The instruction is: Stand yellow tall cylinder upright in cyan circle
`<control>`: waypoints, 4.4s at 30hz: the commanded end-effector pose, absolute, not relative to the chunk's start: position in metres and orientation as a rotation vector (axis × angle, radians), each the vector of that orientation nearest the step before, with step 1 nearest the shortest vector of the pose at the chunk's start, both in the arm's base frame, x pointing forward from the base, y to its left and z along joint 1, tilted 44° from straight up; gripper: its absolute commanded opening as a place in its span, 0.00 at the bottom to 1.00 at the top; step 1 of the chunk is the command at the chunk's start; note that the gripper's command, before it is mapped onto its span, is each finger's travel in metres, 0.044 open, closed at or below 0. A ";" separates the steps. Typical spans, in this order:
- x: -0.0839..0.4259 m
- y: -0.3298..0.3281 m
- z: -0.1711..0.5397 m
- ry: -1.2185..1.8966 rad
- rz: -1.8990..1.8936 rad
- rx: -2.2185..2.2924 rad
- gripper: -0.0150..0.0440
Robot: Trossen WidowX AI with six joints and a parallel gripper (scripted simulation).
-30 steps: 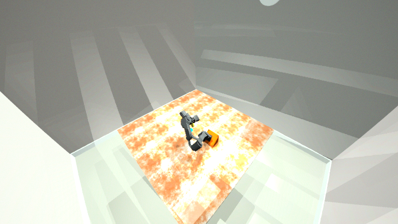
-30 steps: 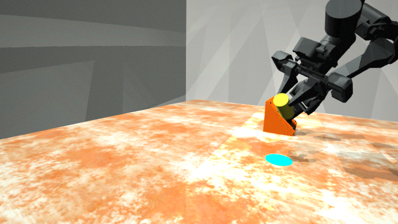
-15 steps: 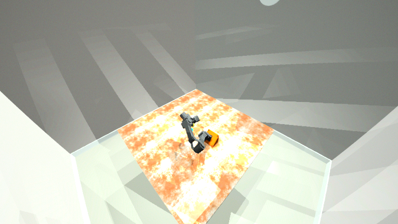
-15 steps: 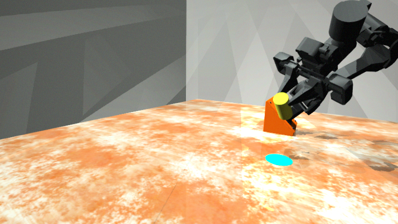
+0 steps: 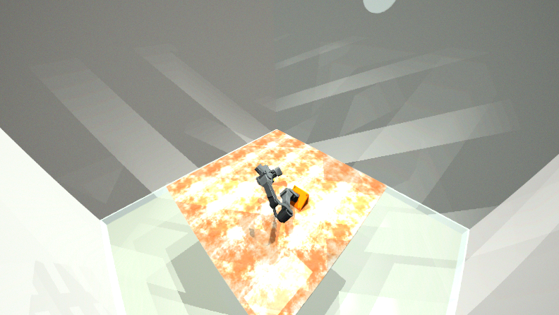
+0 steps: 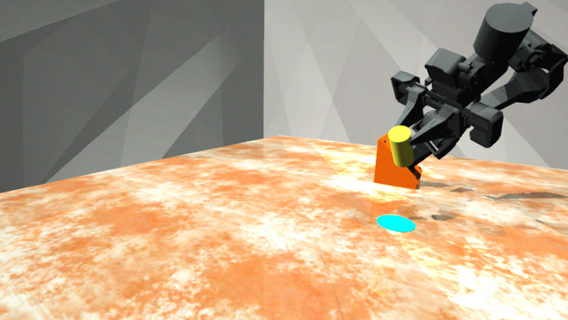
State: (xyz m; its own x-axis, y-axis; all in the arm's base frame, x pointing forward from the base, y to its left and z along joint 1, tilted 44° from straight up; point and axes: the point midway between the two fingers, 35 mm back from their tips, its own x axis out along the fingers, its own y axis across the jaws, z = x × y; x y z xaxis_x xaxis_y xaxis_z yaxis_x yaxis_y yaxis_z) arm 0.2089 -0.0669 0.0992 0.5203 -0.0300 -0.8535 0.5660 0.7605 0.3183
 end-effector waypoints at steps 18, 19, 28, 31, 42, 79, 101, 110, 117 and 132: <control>0.209 -0.068 0.100 0.814 -0.438 0.632 0.43; 0.209 -0.068 0.100 0.806 -0.439 0.633 0.43; 0.209 -0.068 0.101 0.740 -0.454 0.641 0.43; 0.209 -0.068 0.101 0.718 -0.458 0.644 0.43; 0.209 -0.069 0.102 0.634 -0.471 0.659 0.43; 0.210 -0.070 0.107 0.344 -0.482 0.738 0.43; 0.211 -0.071 0.110 0.212 -0.471 0.787 0.43; 0.211 -0.071 0.110 0.212 -0.471 0.787 0.43; 0.213 -0.068 0.106 0.224 -0.478 0.796 0.43; 0.222 -0.051 0.084 0.278 -0.522 0.825 0.43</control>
